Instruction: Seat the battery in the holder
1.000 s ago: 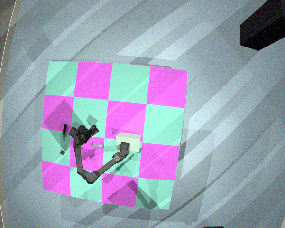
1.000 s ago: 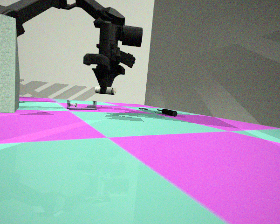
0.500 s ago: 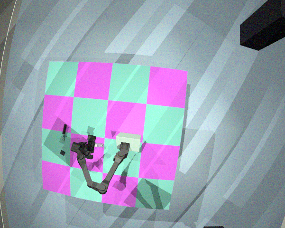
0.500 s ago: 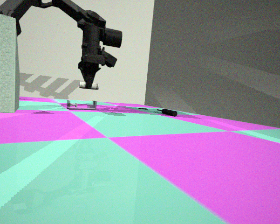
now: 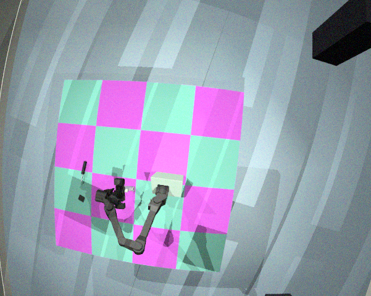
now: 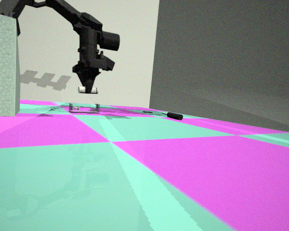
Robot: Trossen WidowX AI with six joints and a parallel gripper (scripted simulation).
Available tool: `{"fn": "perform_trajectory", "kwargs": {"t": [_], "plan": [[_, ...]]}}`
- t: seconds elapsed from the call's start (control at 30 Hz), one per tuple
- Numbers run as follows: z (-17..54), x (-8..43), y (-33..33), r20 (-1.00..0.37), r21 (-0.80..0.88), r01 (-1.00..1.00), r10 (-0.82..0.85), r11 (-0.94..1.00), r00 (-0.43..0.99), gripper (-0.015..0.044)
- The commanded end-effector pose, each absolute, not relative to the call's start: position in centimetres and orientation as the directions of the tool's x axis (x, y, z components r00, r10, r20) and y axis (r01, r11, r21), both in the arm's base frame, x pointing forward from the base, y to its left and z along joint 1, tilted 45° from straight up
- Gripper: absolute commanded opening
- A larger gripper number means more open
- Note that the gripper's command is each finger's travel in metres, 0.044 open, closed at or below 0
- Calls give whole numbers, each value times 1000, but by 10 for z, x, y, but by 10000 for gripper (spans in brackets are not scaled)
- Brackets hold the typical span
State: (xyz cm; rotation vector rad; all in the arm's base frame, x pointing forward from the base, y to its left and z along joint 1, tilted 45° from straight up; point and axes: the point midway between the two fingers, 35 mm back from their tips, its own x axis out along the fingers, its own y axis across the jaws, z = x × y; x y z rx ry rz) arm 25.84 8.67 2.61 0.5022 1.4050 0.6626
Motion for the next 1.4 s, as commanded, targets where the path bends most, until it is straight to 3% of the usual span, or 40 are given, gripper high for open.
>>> {"fn": "perform_trajectory", "kwargs": {"t": [0.0,0.53,1.37], "plan": [[19,258,92,-727,674,-118,683,730,75,74],[5,260,112,-699,670,-101,671,735,245,74],[-8,257,119,-679,655,-93,638,750,363,74]]}}
